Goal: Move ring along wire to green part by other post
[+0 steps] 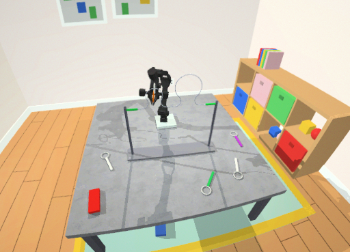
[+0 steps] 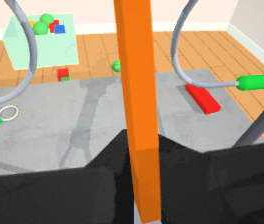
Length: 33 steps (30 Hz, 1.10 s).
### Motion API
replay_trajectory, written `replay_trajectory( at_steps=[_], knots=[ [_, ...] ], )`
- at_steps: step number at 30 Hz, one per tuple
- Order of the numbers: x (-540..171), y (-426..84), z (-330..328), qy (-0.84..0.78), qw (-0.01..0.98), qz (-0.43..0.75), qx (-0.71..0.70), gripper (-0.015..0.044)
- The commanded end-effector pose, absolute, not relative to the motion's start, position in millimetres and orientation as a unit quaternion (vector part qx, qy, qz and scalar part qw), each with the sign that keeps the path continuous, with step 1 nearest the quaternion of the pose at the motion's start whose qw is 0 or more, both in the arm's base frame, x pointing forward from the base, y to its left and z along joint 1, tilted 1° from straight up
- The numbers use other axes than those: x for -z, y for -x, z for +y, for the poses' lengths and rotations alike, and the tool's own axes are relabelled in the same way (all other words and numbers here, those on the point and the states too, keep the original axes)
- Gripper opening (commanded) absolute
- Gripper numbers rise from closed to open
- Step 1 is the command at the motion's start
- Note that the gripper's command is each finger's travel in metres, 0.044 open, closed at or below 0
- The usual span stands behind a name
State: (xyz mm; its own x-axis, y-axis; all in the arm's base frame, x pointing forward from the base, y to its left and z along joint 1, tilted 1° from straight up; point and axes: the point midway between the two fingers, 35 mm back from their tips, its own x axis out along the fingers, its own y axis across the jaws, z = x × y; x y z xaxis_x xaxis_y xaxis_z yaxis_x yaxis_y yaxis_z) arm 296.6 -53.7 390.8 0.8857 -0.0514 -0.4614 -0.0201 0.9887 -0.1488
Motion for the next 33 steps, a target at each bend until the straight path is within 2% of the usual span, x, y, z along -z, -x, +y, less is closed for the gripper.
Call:
replay_trajectory(
  at_steps=[1, 33],
  knots=[
    [-391.6, -296.4, -58.6, 0.113, 0.966, 0.233, 0.02, -0.015],
    [-412.5, -300.6, -96.7, 0.417, 0.886, 0.172, 0.11, -0.015]
  ],
)
